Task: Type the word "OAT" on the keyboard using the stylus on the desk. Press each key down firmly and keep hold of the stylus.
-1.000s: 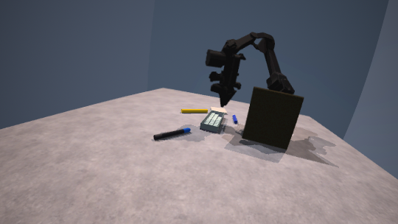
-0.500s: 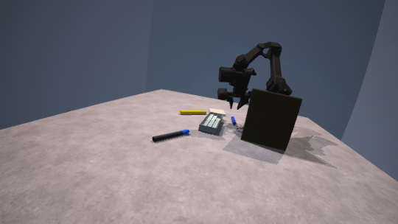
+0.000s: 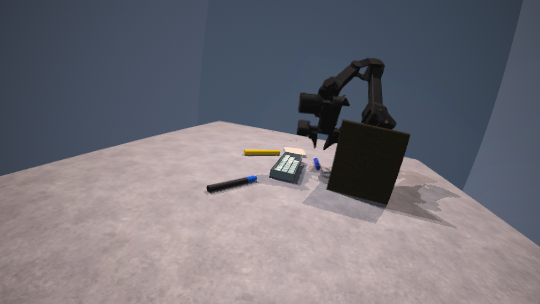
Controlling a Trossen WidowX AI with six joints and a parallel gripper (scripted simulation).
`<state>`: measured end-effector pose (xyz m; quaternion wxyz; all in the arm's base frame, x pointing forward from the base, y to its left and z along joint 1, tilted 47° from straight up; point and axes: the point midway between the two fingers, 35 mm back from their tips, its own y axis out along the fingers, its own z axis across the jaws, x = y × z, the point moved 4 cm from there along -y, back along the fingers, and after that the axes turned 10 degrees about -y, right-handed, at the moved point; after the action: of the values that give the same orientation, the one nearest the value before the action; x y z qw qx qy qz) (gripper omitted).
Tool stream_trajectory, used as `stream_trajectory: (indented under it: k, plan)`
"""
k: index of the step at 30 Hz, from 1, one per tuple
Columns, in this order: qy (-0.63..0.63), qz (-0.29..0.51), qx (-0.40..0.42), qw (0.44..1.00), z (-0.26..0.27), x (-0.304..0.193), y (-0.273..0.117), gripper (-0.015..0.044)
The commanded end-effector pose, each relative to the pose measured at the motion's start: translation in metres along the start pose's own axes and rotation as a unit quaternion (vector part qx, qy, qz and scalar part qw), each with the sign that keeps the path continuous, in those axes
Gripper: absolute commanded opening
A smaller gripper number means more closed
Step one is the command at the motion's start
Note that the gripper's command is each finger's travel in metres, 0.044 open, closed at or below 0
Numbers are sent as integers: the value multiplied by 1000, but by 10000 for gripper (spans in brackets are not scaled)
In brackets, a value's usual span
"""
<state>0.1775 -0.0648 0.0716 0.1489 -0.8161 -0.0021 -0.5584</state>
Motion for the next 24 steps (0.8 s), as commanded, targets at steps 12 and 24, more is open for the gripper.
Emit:
stream_trajectory:
  k: [12, 24]
  plan:
    - [1, -3, 0, 1000, 1, -7, 14, 150]
    - [1, -3, 0, 1000, 2, -13, 25, 150]
